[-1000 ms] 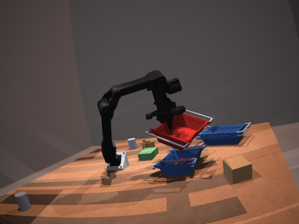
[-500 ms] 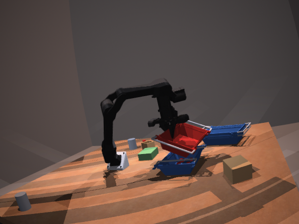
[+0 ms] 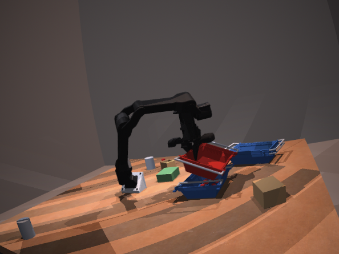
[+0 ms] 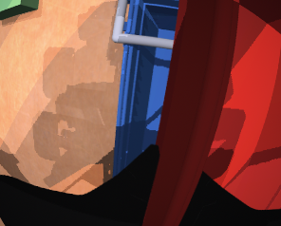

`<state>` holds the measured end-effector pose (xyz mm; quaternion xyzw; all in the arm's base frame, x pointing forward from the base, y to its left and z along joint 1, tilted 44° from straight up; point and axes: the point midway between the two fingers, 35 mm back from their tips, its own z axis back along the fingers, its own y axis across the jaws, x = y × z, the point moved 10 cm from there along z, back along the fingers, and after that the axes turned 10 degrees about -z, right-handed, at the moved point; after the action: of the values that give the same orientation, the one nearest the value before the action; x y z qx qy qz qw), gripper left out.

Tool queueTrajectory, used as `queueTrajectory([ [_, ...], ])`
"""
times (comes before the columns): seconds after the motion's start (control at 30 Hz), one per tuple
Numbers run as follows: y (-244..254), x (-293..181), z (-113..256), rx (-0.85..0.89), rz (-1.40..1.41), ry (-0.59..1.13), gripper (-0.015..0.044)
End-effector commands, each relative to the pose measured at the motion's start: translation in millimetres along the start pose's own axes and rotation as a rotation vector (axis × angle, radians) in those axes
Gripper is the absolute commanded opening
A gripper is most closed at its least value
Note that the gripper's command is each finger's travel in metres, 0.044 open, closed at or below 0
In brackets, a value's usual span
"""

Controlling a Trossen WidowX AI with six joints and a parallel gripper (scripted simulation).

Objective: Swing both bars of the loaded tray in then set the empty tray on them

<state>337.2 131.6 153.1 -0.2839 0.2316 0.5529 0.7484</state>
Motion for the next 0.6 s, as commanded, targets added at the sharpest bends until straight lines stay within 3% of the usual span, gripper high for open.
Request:
queueTrajectory([
  [0.0, 3.4, -1.2, -4.1, 0.003, 0.015, 0.013, 0.0],
  [0.57, 6.4, -3.2, -7.5, 0.004, 0.017, 0.014, 0.0],
])
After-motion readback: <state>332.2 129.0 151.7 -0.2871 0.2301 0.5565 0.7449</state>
